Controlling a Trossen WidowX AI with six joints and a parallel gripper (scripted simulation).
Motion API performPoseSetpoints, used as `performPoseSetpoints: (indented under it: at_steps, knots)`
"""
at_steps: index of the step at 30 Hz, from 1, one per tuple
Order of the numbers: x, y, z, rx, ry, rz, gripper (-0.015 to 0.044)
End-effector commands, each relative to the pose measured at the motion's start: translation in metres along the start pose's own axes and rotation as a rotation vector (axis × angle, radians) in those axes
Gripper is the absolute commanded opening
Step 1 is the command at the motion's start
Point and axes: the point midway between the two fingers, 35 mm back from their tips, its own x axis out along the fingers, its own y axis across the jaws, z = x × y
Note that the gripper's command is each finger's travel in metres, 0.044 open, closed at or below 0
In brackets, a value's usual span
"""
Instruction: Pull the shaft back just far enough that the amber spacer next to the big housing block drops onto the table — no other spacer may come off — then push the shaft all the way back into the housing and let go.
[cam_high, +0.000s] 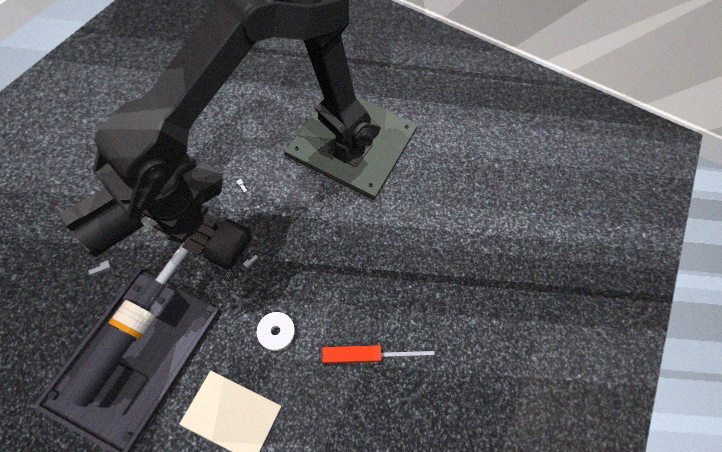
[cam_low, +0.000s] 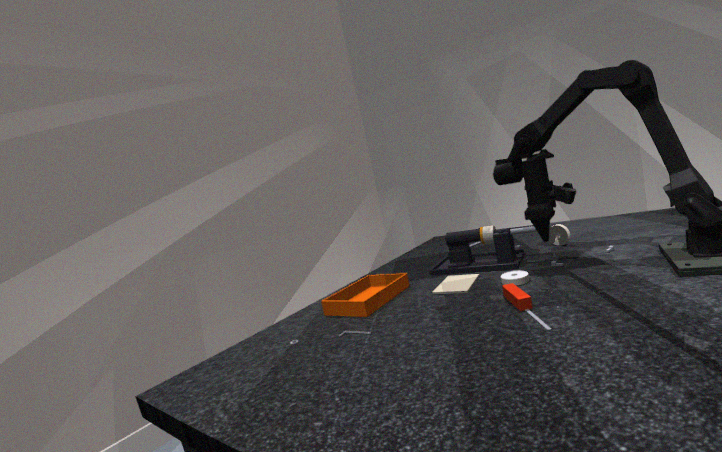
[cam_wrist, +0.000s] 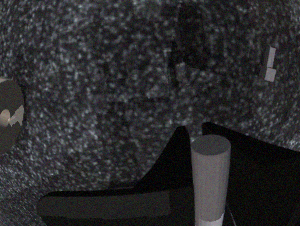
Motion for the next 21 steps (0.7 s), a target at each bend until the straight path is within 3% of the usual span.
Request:
performPoseSetpoints:
  at_steps: [1, 21]
  knots:
    - [-0.0002, 0.0002, 0.0013, -0.004, -0.002, 0.000, 0.0000]
    - [-0.0001, 0.0002, 0.0034, -0.004, -0.002, 0.000, 0.0000]
